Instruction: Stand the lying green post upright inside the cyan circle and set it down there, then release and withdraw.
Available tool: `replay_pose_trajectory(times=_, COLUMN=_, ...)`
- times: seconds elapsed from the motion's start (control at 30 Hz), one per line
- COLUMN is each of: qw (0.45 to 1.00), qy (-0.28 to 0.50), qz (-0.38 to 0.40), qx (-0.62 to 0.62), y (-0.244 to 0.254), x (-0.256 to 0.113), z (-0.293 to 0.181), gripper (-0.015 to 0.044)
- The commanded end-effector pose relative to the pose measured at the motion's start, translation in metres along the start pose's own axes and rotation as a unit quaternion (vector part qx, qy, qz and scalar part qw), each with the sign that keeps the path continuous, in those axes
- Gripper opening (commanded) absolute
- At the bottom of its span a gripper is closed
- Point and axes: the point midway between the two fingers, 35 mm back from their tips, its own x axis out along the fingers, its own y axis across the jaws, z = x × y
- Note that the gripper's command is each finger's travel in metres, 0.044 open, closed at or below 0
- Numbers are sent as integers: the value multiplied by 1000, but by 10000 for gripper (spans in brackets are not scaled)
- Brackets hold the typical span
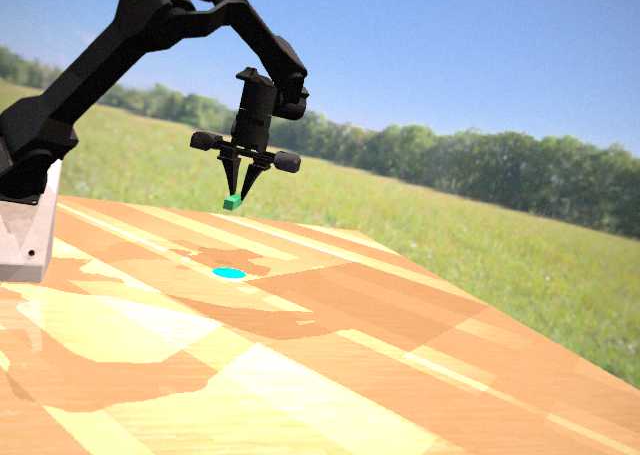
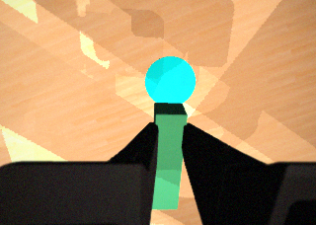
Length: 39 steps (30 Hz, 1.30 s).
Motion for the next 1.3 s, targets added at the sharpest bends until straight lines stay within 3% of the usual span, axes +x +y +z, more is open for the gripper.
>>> replay_pose_trajectory(times=0.0, qw=1000, qy=-14, qz=14, qx=-2, y=2, x=3, z=-2, gripper=23)
replay_pose_trajectory(times=1.27, qw=987, qy=-123, qz=102, qx=1, y=12, x=22, z=-2, gripper=23)
